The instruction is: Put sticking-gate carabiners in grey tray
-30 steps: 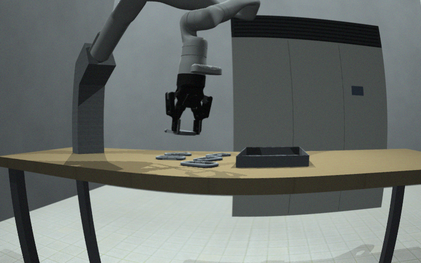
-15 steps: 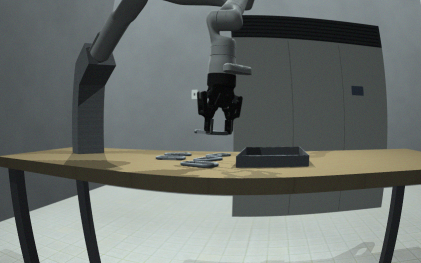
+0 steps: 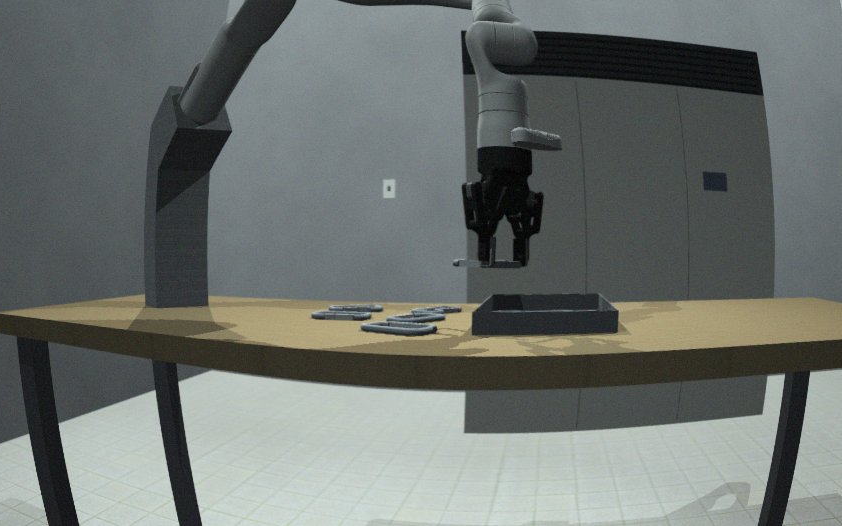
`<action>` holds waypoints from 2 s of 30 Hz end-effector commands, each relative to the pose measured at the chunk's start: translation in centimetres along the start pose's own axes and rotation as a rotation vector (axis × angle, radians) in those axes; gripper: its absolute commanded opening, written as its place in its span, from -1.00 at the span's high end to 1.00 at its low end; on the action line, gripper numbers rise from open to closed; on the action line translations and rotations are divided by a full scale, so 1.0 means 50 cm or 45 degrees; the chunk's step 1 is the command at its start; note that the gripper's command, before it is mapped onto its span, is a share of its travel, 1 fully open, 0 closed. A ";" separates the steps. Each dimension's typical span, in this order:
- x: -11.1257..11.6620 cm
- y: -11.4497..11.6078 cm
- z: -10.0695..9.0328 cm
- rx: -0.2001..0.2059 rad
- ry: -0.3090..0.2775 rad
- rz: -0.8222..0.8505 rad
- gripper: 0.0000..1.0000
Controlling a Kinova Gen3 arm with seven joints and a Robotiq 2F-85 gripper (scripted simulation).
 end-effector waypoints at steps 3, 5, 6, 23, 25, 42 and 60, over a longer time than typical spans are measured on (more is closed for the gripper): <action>0.010 -0.018 0.002 0.008 -0.004 -0.011 1.00; 0.087 -0.133 -0.002 0.002 -0.003 -0.002 1.00; 0.088 -0.134 -0.002 0.002 -0.003 -0.002 1.00; 0.097 -0.154 0.070 0.024 0.008 -0.009 1.00; 0.097 -0.154 0.070 0.024 0.008 -0.009 1.00; 0.104 -0.159 0.148 0.027 0.008 -0.010 1.00; 0.102 -0.157 0.154 0.037 0.019 -0.023 1.00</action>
Point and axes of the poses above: the point where the finger pads meet when closed, its own z axis out along the fingers, its own y axis across the jaws, x = y × z, the point moved 5 cm from there along -z, back along the fingers, and after that the axes turned 1 degree about -z, right-handed, at the moved point
